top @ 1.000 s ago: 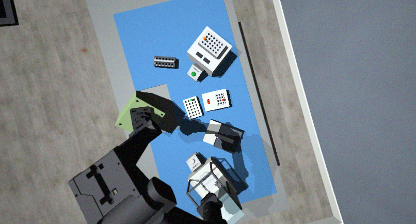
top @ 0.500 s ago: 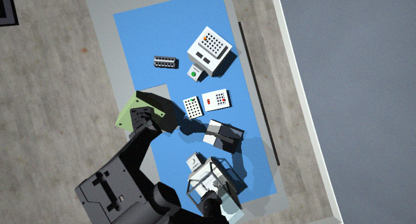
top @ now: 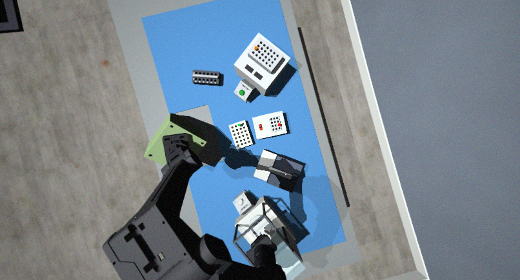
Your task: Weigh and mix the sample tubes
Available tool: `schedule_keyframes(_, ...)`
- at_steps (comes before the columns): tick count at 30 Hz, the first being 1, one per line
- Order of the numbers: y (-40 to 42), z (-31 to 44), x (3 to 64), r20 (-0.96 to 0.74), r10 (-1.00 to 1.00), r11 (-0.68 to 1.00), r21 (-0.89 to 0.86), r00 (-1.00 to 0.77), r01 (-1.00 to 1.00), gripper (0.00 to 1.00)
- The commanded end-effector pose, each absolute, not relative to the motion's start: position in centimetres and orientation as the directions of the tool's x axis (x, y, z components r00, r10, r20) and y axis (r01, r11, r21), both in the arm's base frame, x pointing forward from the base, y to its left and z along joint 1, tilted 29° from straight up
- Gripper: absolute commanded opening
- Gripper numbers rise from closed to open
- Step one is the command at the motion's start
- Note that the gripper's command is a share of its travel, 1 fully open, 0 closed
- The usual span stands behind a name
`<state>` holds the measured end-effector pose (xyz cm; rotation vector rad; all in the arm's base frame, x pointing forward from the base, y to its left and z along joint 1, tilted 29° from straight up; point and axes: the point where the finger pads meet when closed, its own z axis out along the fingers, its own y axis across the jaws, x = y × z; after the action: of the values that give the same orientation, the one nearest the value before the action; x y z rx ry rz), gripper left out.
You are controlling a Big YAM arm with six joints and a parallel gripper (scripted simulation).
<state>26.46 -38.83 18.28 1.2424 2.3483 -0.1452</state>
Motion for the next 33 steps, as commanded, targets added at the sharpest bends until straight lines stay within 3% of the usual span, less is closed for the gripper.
schedule_keyframes(1, -38.9, 17.3, 27.4, -0.457, 0.754, 0.581, 0.131, -0.471, 0.803, 0.09)
schedule_keyframes(33, -40.6, 16.4, 28.3, -0.484, 0.742, 0.583, 0.125, -0.464, 0.803, 0.09)
